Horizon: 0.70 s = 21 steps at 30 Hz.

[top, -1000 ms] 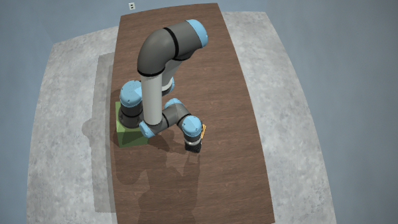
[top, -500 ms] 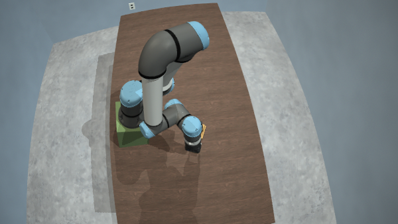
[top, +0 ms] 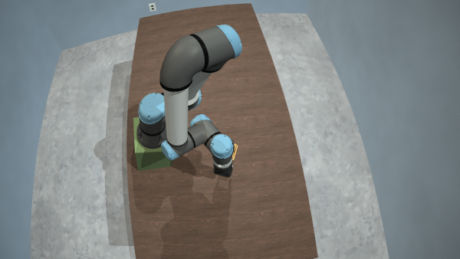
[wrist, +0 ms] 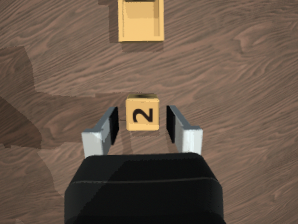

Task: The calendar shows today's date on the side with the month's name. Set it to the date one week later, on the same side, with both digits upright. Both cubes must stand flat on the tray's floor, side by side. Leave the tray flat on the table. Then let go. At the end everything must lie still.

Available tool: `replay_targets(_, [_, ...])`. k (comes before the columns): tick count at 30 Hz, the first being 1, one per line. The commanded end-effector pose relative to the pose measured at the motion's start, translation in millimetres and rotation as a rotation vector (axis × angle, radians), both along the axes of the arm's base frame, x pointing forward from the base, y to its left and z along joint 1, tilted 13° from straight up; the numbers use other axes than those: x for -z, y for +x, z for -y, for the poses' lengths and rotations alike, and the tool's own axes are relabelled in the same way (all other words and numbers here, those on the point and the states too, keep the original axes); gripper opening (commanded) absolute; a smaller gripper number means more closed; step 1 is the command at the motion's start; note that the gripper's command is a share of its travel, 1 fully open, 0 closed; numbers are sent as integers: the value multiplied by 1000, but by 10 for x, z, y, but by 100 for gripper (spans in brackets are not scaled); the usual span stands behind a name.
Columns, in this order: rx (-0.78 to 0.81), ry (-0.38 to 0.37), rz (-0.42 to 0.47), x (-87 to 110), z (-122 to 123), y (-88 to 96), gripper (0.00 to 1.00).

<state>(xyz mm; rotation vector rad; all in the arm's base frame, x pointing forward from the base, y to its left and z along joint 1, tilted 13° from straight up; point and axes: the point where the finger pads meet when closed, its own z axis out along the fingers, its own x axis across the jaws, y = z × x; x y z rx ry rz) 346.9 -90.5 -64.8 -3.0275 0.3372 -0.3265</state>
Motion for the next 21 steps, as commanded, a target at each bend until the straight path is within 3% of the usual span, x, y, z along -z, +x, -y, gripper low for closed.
replay_targets(1, [0, -1, 1, -2, 2, 2, 90])
replay_targets(21, [0, -1, 1, 14, 1, 6, 90])
